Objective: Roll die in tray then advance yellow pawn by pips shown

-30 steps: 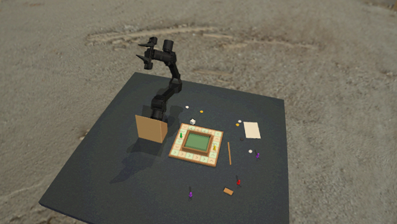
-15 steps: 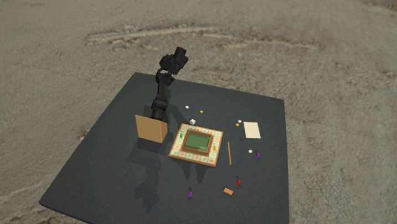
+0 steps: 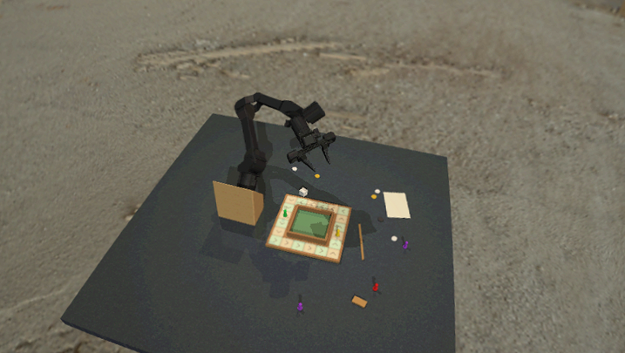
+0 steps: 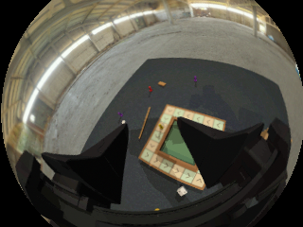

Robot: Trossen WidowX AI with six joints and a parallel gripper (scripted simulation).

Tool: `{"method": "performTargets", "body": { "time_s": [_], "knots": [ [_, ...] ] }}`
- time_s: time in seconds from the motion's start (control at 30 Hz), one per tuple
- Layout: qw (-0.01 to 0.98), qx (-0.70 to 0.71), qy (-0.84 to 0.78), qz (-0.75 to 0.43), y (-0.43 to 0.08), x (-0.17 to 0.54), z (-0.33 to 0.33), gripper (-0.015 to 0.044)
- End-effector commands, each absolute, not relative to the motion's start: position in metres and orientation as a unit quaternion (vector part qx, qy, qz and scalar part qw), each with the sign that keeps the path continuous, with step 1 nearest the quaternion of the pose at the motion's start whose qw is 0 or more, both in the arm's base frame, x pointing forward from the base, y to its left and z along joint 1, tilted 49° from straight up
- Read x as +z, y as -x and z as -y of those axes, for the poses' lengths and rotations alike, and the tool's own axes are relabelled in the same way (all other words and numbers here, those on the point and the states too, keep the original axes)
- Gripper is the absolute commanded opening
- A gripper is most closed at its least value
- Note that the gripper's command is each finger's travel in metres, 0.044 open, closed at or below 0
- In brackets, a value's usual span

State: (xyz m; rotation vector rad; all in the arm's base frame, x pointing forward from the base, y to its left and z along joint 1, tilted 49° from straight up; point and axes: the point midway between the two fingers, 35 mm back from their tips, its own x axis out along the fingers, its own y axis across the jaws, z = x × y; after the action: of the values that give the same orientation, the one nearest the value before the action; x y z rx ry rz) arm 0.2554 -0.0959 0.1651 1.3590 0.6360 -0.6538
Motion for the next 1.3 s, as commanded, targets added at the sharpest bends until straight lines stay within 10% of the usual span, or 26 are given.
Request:
{"method": "performTargets", "body": {
  "time_s": [0.0,0.37,1.27],
  "knots": [
    [0.683,-0.188,-0.582,-0.4,-0.264,0.144,0.031,0.0275],
    [0.587,0.107,-0.461,-0.657,-0.207,0.11,-0.13,0.0275],
    [0.577,0.124,-0.452,-0.669,-0.206,0.089,-0.156,0.0275]
  ]
}}
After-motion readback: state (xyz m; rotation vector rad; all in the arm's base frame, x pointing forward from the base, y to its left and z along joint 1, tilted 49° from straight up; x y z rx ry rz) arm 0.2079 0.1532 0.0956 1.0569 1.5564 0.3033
